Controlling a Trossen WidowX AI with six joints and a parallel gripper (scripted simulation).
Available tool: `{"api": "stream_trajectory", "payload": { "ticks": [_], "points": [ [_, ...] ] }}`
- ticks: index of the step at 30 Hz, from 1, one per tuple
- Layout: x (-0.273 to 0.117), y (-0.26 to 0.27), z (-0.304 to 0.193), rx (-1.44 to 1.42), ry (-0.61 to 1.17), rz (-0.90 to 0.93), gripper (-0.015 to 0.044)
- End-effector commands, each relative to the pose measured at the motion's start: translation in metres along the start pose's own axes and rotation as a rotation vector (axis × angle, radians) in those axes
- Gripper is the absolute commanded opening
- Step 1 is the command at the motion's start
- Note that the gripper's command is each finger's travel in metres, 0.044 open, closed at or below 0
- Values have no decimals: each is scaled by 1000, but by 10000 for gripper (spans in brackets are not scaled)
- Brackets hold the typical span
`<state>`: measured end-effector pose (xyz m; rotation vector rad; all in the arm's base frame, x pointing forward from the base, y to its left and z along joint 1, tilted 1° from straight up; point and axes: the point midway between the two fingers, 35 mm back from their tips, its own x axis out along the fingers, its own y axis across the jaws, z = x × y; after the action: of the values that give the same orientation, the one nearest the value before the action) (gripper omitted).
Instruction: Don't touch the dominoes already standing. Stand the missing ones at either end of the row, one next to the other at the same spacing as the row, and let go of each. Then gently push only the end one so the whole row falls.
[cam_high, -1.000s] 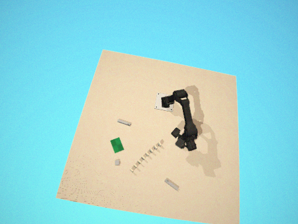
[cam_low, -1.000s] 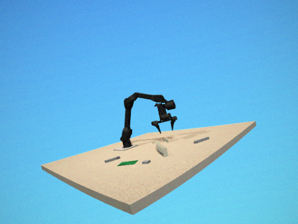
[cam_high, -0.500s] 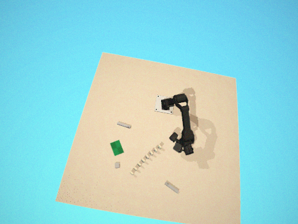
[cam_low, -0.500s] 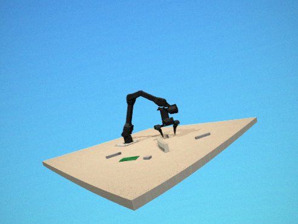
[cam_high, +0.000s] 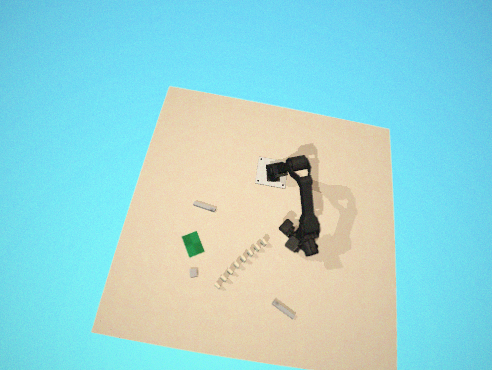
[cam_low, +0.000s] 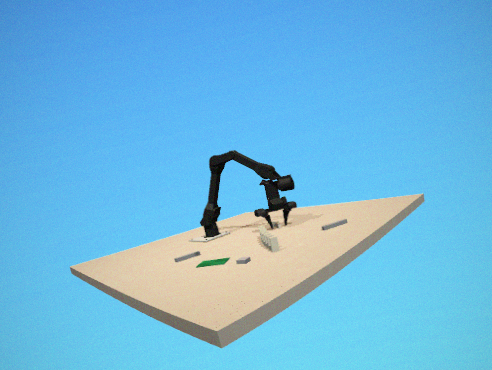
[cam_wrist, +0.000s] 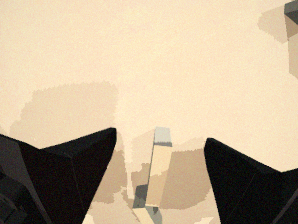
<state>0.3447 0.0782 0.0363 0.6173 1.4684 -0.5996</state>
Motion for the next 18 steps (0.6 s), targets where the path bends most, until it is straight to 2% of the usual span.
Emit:
{"api": "stream_trajectory", "payload": {
  "ticks": [1, 8, 15, 18],
  "points": [
    [0, 0, 0, 6, -3, 0, 204],
    [0, 0, 0, 6, -3, 0, 29],
    [0, 0, 0, 6, -3, 0, 29],
    [-19, 0, 1, 6, -3, 0, 29]
  ]
}}
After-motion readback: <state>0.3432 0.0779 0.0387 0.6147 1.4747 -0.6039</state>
